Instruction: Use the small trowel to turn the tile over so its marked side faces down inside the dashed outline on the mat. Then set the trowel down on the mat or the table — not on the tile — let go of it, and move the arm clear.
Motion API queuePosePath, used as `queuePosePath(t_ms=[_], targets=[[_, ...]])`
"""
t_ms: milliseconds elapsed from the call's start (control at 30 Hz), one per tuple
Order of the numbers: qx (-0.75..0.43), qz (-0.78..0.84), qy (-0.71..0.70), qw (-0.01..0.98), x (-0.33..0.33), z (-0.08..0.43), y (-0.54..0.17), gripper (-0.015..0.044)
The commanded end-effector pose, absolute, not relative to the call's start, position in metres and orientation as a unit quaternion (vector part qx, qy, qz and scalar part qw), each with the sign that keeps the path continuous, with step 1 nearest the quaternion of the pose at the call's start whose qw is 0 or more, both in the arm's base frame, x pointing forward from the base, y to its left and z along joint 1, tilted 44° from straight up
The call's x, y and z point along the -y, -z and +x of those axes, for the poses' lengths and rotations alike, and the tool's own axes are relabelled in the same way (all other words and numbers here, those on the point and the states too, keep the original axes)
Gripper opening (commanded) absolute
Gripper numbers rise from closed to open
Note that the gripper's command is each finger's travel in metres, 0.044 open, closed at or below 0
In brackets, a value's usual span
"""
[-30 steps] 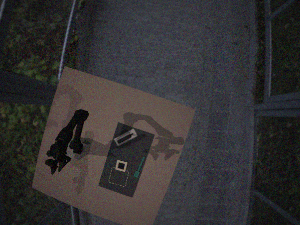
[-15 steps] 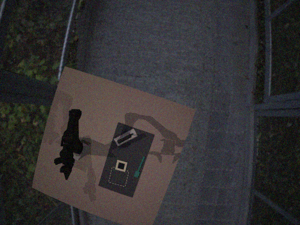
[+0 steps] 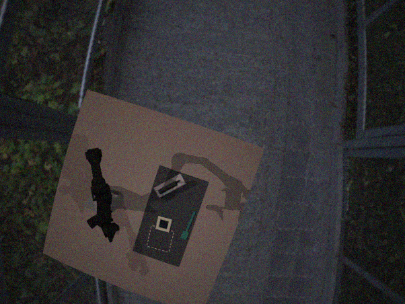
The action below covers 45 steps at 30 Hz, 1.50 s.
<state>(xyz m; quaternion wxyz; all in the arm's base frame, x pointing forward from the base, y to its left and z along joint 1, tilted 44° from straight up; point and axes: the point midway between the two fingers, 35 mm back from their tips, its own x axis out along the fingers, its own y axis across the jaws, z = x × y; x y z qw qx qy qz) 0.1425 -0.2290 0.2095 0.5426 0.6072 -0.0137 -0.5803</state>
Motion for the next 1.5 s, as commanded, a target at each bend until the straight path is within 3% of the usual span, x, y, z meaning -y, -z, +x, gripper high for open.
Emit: queuePosePath(t_ms=[0,767,1467], targets=[[-0.033,0.586,0.566,0.579,0.221,0.161,-0.208,0.0300],[-0.259,0.419,0.411,0.767,0.139,0.259,-0.195,0.0300],[-0.390,0.202,0.219,0.871,0.032,0.310,-0.184,0.0300]])
